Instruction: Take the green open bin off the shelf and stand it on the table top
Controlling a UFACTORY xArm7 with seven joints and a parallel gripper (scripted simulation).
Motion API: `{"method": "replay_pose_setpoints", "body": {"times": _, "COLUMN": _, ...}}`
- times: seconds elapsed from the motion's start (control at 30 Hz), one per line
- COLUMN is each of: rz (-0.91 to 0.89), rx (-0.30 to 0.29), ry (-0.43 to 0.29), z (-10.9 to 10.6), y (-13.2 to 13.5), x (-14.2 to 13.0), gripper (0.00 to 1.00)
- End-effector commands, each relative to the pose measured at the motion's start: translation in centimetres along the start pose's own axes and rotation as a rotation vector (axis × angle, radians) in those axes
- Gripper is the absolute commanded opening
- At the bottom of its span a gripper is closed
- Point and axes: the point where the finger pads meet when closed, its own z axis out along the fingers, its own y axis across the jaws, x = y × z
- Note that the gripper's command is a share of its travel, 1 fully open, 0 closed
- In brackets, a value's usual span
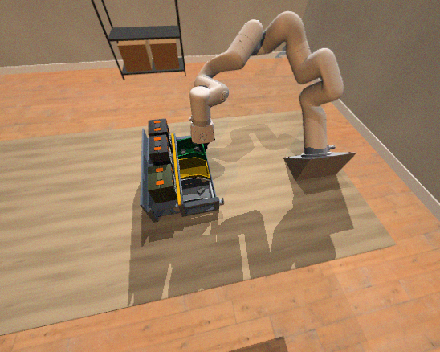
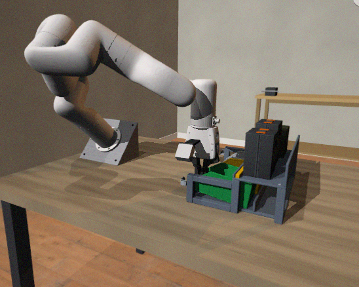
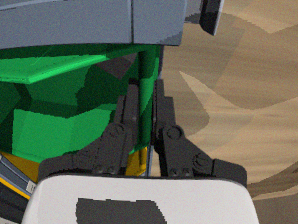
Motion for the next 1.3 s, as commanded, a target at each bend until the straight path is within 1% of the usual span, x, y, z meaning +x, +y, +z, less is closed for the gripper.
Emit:
{"method": "replay_pose_setpoints", "body": {"times": 0.0, "rz": -0.001, "rx": 0.004, "ry": -0.001, "z": -0.2, "y": 1.9, "x": -0.1, "gripper": 0.0}}
{"method": "replay_pose_setpoints", "body": {"times": 0.03, "rz": -0.001, "rx": 0.004, "ry": -0.001, "z": -0.2, "y": 2.5, "x": -0.1, "gripper": 0.0}}
{"method": "replay_pose_setpoints", "body": {"times": 0.43, "rz": -0.001, "rx": 0.004, "ry": -0.001, "z": -0.2, "y": 2.5, "x": -0.1, "gripper": 0.0}}
{"method": "replay_pose_setpoints", "body": {"times": 0.6, "rz": -0.001, "rx": 0.004, "ry": -0.001, "z": -0.2, "y": 5.5, "x": -0.1, "gripper": 0.0}}
{"method": "replay_pose_setpoints", "body": {"times": 1.0, "rz": -0.001, "rx": 0.004, "ry": -0.001, "z": -0.2, "y": 5.5, "x": -0.1, "gripper": 0.0}}
{"method": "replay_pose_setpoints", "body": {"times": 1.17, "rz": -0.001, "rx": 0.004, "ry": -0.001, "z": -0.2, "y": 8.5, "x": -0.1, "gripper": 0.0}}
{"method": "replay_pose_setpoints", "body": {"times": 1.27, "rz": -0.001, "rx": 0.004, "ry": -0.001, "z": -0.2, "y": 8.5, "x": -0.1, "gripper": 0.0}}
